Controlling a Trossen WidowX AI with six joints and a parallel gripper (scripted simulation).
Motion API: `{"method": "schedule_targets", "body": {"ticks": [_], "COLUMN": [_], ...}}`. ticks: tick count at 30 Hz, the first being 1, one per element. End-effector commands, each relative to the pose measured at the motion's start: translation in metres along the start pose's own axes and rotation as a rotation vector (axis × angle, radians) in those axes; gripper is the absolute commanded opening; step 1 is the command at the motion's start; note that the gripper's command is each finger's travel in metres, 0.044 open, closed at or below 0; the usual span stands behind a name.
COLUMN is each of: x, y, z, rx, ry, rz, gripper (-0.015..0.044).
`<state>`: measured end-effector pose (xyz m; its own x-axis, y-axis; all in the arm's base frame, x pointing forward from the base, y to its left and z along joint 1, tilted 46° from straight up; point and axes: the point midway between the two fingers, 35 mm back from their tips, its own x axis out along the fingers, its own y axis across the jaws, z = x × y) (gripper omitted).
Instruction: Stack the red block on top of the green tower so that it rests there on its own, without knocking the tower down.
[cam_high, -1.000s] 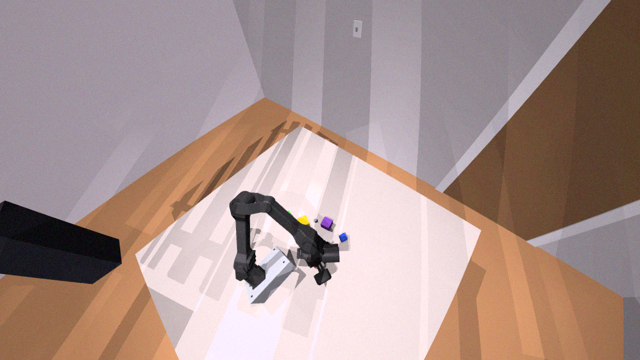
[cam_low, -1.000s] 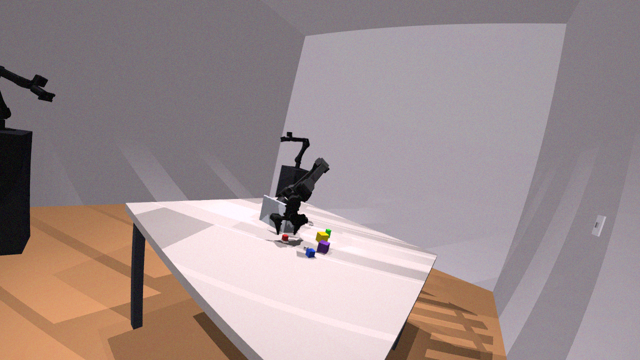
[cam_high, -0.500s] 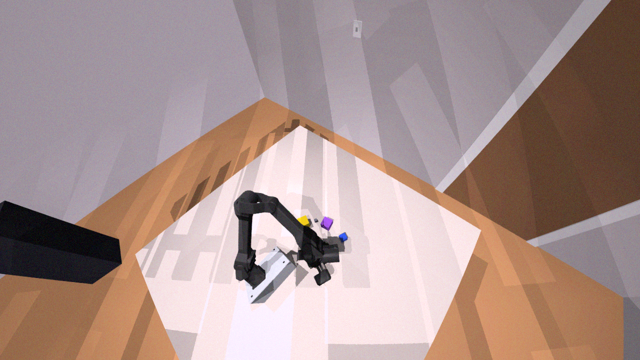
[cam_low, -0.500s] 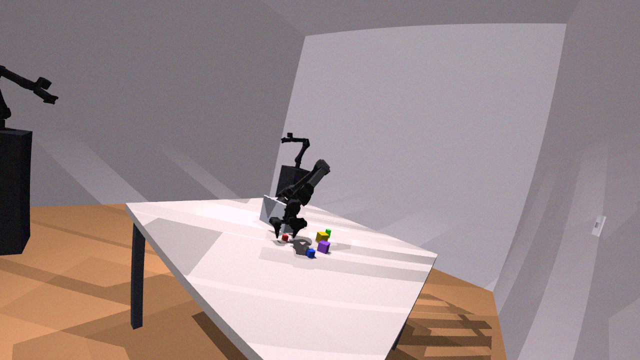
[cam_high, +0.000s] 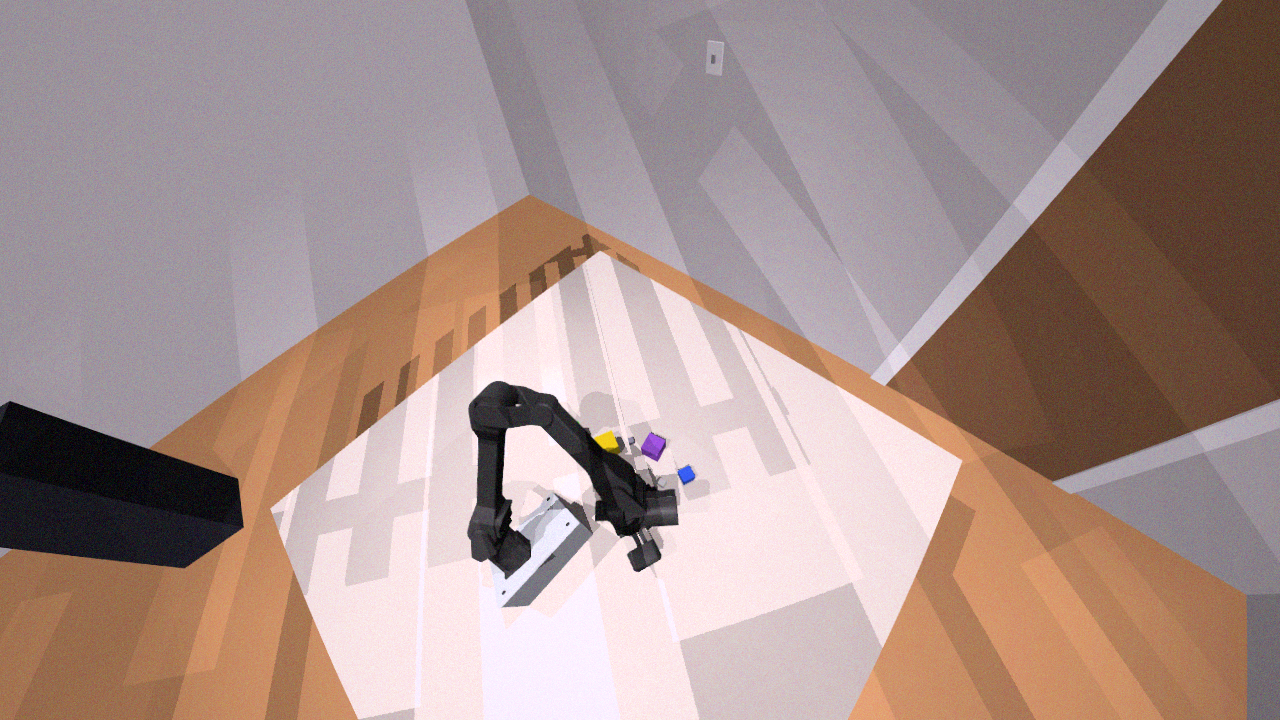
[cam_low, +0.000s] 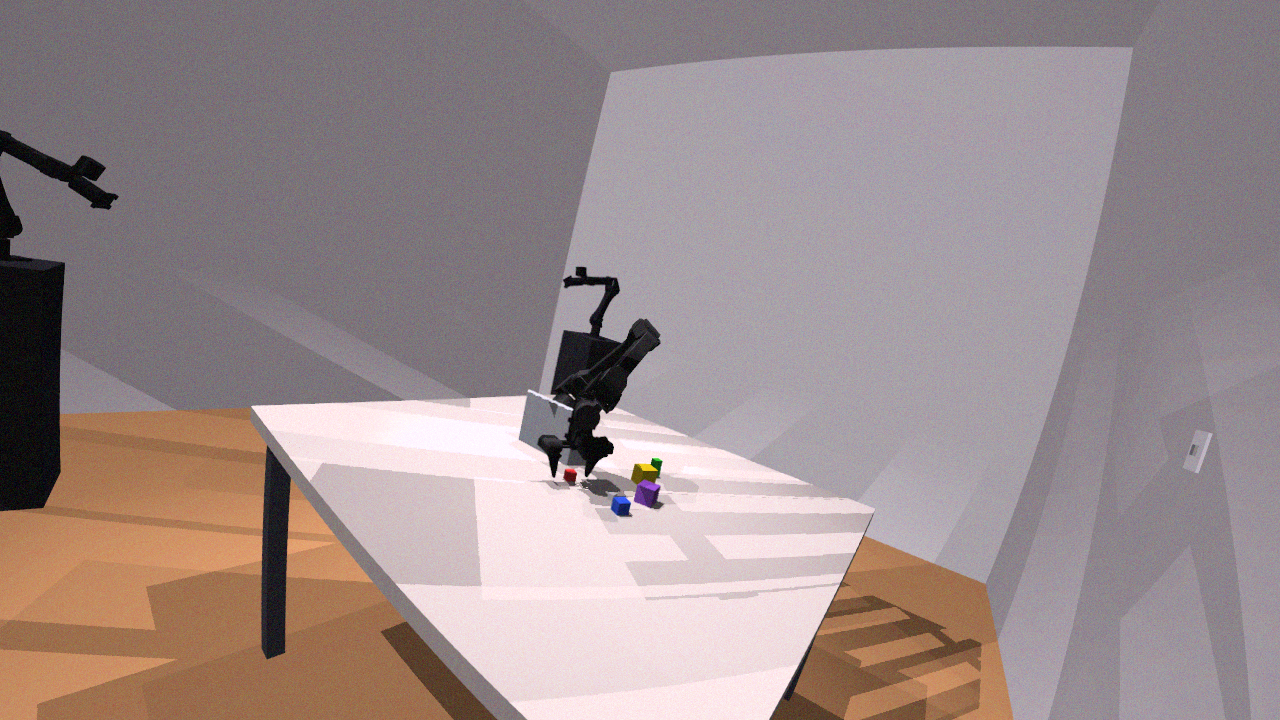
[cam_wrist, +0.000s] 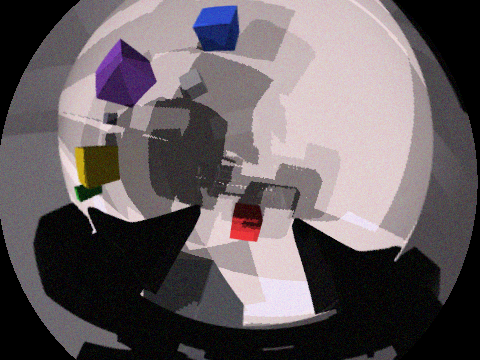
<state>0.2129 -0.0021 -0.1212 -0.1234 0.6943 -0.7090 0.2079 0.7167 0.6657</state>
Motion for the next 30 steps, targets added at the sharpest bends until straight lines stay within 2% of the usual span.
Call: {"method": "schedule_targets", "body": {"ticks": [1,13,22,24,30], "x": [0.000,0.000,0.000,-0.003,-0.028], "y": [0.001,0.001,0.001,0.001,0.000], "z": [-0.002,-0.002,-0.002,-0.002,-0.001], "rx": [0.009,0.009,0.009,0.009,0.009], "ry": [0.006,0.006,0.006,0.006,0.005], "rz": [0.008,0.008,0.008,0.008,0.006], "gripper": [0.0414,0.0099,0.0039,0.0000,0.0000]}}
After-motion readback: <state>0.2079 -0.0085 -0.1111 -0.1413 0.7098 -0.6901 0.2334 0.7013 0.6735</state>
